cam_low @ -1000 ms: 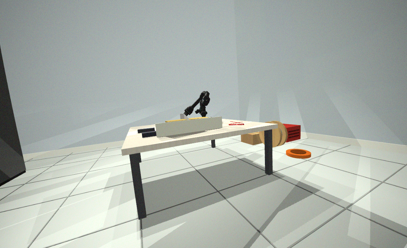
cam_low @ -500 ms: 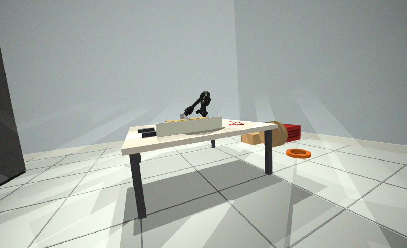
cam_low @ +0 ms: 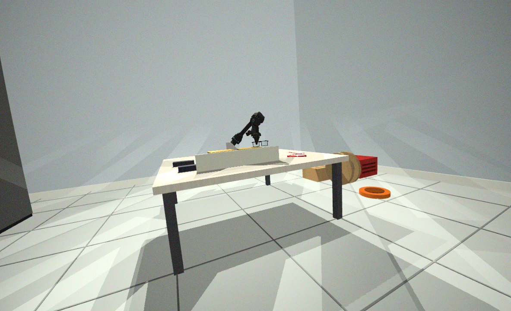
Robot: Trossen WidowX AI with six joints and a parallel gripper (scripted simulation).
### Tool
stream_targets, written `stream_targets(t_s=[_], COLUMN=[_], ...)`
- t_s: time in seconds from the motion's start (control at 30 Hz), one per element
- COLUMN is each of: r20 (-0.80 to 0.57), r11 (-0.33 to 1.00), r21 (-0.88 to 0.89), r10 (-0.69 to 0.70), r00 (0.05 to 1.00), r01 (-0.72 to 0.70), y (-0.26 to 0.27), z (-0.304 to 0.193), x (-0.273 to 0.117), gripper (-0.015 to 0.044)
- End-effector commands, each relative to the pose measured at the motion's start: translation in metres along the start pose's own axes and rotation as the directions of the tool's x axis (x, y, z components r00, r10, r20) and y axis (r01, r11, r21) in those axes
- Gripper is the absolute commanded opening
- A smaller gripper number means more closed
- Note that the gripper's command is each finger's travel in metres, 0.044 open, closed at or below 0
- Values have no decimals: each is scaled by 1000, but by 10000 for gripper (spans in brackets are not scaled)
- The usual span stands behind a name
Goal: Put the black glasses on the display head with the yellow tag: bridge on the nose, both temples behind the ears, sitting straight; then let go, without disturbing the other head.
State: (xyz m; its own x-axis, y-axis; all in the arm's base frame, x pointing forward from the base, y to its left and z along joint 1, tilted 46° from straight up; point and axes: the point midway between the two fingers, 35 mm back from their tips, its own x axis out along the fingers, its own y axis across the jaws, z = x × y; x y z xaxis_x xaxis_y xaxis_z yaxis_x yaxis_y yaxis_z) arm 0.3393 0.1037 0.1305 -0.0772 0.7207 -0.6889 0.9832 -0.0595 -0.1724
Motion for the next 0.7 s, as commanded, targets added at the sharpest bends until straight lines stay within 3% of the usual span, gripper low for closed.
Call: stream_targets(t_s=[0.0, 0.37, 0.67], r20=[6, 3, 4], r11=[1000, 1000, 1000], r21=[-11, -11, -11], r10=[0, -1, -1], r00=[1000, 1000, 1000], r01=[0, 1, 1], y=[-1, -32, -32], z=[-2, -66, -67], x=[-4, -4, 7], gripper=[0, 0, 0])
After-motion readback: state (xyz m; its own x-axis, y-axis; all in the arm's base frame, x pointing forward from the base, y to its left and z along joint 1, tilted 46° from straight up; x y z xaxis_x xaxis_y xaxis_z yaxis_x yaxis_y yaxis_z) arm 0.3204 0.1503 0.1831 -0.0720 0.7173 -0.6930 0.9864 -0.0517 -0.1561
